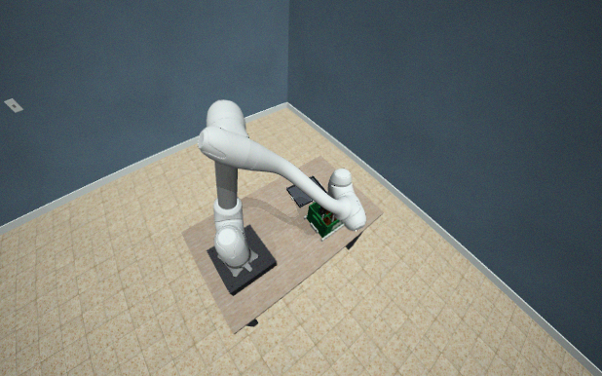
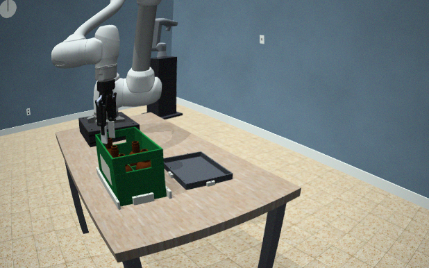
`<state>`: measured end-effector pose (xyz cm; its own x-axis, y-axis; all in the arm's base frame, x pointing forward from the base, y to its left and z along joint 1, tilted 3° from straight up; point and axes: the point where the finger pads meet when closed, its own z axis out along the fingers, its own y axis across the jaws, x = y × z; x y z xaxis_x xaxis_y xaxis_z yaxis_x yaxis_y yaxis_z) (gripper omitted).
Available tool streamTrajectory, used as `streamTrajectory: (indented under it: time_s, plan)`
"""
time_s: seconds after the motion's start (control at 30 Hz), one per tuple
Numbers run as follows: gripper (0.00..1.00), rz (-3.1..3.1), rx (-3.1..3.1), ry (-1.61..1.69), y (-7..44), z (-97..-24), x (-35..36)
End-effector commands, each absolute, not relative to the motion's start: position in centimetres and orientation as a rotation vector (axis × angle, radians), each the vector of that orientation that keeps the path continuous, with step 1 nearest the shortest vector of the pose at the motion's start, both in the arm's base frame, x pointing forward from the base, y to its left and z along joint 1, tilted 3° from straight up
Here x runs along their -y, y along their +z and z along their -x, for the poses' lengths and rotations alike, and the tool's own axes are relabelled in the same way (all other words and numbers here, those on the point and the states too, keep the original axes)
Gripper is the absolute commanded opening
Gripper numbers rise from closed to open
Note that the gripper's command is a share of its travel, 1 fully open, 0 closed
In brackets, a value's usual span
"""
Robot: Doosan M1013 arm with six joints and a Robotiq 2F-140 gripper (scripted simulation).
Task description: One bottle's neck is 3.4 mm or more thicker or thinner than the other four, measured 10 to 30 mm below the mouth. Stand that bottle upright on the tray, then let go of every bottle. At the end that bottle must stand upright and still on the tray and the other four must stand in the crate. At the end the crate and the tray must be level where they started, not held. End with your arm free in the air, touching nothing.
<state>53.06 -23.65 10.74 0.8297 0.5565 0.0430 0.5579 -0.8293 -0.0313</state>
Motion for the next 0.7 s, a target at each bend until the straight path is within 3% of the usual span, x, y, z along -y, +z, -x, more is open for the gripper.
streamTrajectory:
  time_s: [0.0, 0.67]
  plan:
    - [0.38, 2.957, 0.912, -0.049, 10.13, -52.94, 23.35]
    - [0.38, 2.957, 0.912, -0.049, 9.15, -52.96, 23.30]
